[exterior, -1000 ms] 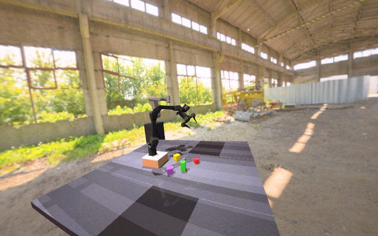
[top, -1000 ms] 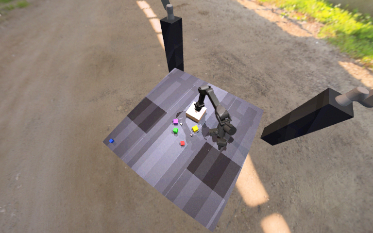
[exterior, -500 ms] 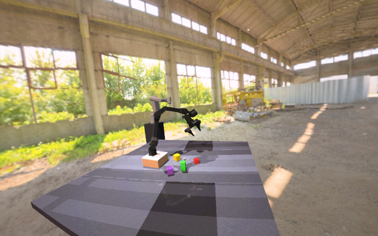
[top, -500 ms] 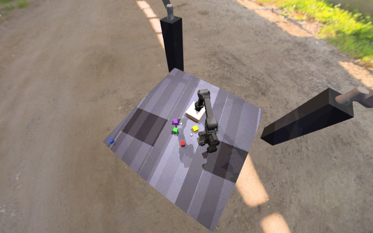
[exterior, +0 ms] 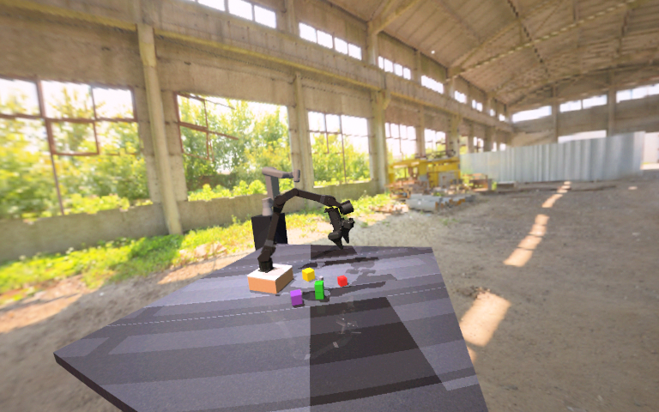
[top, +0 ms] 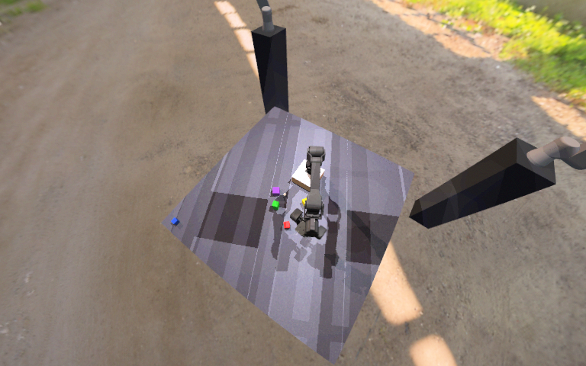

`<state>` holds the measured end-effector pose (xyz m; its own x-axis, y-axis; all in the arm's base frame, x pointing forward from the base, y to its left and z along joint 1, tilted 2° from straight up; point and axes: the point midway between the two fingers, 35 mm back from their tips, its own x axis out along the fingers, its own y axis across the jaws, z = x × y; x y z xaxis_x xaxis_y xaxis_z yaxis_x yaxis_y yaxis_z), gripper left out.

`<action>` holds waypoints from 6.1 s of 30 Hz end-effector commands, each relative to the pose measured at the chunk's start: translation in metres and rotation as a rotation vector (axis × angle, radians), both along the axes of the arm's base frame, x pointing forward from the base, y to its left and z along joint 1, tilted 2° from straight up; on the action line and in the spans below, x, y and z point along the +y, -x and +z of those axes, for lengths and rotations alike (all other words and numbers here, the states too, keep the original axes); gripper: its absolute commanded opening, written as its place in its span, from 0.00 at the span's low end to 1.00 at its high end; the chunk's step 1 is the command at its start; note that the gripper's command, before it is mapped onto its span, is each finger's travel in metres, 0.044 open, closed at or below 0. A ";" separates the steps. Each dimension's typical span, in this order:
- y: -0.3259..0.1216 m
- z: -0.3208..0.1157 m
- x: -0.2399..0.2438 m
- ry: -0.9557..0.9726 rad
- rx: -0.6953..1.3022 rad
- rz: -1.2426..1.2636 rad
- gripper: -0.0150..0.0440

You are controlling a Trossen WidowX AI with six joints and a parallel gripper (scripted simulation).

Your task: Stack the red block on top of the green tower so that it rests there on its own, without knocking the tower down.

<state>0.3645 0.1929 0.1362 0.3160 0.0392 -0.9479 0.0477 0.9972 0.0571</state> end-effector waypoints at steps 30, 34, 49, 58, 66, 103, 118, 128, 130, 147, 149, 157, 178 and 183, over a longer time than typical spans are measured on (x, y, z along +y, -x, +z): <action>-0.024 -0.054 -0.119 0.194 0.223 0.814 1.00; -0.026 -0.073 -0.118 0.194 0.223 0.814 1.00; -0.028 -0.107 -0.117 0.194 0.223 0.814 1.00; -0.029 -0.122 -0.117 0.194 0.223 0.814 1.00; -0.030 -0.135 -0.117 0.194 0.223 0.814 1.00; -0.030 -0.143 -0.117 0.194 0.223 0.814 0.48; -0.028 -0.099 -0.118 0.194 0.223 0.814 0.25; -0.025 -0.052 -0.118 0.194 0.223 0.814 0.25; -0.024 -0.043 -0.118 0.194 0.223 0.814 0.25; -0.018 -0.026 -0.136 0.195 0.224 0.814 0.25; -0.014 -0.026 -0.150 0.196 0.225 0.814 0.25; 0.007 -0.027 -0.200 0.199 0.228 0.814 0.25; 0.037 -0.050 -0.246 0.201 0.231 0.814 0.25; 0.035 -0.067 -0.248 0.201 0.231 0.814 0.25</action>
